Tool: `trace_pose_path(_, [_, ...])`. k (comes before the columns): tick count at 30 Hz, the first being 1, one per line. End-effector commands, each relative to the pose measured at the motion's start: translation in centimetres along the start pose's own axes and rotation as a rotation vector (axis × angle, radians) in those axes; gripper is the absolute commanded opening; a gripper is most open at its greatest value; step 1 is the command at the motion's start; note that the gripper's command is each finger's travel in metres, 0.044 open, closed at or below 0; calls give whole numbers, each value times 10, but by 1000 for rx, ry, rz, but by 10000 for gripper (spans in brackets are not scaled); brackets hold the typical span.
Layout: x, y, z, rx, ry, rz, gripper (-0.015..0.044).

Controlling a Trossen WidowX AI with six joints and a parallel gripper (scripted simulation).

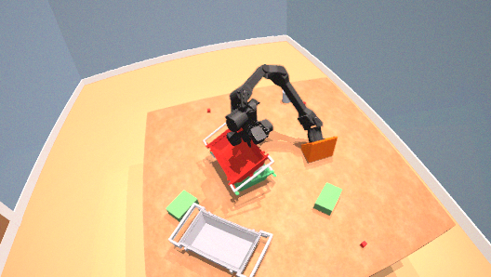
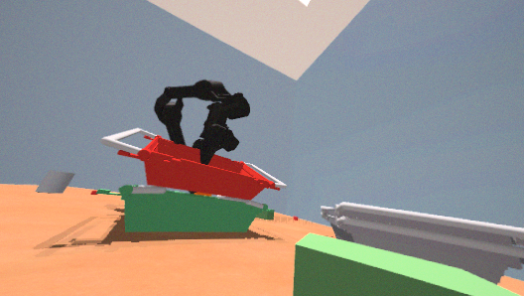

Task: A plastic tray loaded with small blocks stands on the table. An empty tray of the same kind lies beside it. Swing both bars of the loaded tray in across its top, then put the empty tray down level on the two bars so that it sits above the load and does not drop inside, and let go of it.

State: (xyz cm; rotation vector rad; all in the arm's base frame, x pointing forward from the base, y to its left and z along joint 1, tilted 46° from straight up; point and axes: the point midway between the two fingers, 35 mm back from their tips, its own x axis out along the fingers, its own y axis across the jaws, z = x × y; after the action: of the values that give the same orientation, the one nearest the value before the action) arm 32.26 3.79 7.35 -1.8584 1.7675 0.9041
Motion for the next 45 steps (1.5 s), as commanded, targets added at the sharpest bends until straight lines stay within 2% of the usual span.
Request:
trace_pose_path(1, [5,4,-1,-7,-1,17,0])
trace_pose_path(45, [17,11,-1,-7,-1,17,0])
